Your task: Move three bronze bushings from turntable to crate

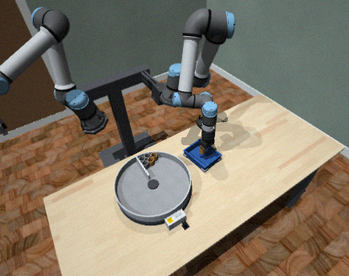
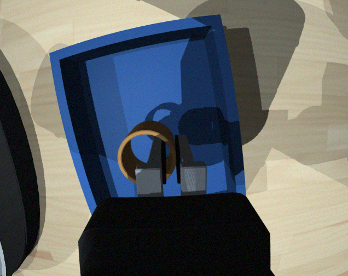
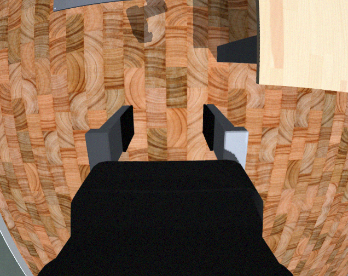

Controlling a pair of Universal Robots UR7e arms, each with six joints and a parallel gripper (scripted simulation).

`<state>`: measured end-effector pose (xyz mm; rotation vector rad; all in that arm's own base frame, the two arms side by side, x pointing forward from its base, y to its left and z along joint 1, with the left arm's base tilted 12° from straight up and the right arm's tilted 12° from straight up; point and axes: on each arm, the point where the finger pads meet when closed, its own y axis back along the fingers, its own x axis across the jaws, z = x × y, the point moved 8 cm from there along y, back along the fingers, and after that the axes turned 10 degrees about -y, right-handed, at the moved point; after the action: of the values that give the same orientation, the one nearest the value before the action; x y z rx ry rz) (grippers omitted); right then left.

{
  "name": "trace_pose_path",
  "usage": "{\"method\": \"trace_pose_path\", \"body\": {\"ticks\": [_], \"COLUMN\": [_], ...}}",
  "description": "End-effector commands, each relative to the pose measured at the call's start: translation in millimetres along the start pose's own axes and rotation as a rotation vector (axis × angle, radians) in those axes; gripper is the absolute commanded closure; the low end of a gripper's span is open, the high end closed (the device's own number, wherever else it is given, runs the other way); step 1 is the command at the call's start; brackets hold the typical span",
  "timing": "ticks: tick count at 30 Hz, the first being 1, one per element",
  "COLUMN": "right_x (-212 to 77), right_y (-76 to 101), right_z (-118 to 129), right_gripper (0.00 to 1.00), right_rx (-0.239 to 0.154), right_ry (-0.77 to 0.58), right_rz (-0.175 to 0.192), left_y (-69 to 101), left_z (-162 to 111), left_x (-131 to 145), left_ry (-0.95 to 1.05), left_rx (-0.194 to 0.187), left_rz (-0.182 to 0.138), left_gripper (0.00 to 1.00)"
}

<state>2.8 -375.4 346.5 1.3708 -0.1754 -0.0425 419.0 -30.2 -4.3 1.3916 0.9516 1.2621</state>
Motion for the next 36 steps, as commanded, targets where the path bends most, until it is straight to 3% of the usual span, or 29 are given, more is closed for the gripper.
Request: {"method": "trace_pose_path", "body": {"ticks": [1,36], "right_x": [-1.0,-1.0], "right_y": [0.0,0.0], "right_z": [-0.7,-0.7], "right_gripper": [0.00,0.00], "right_rx": [0.000,0.000], "right_ry": [-0.001,-0.001], "right_rz": [0.000,0.000], "left_y": [-0.3,-1.6], "left_z": [0.0,-1.4], "left_x": [0.5,0.9], "left_ry": [0.001,0.001], "left_rx": [-0.001,0.000], "left_rz": [0.000,0.001], "left_gripper": [1.00,1.00]}}
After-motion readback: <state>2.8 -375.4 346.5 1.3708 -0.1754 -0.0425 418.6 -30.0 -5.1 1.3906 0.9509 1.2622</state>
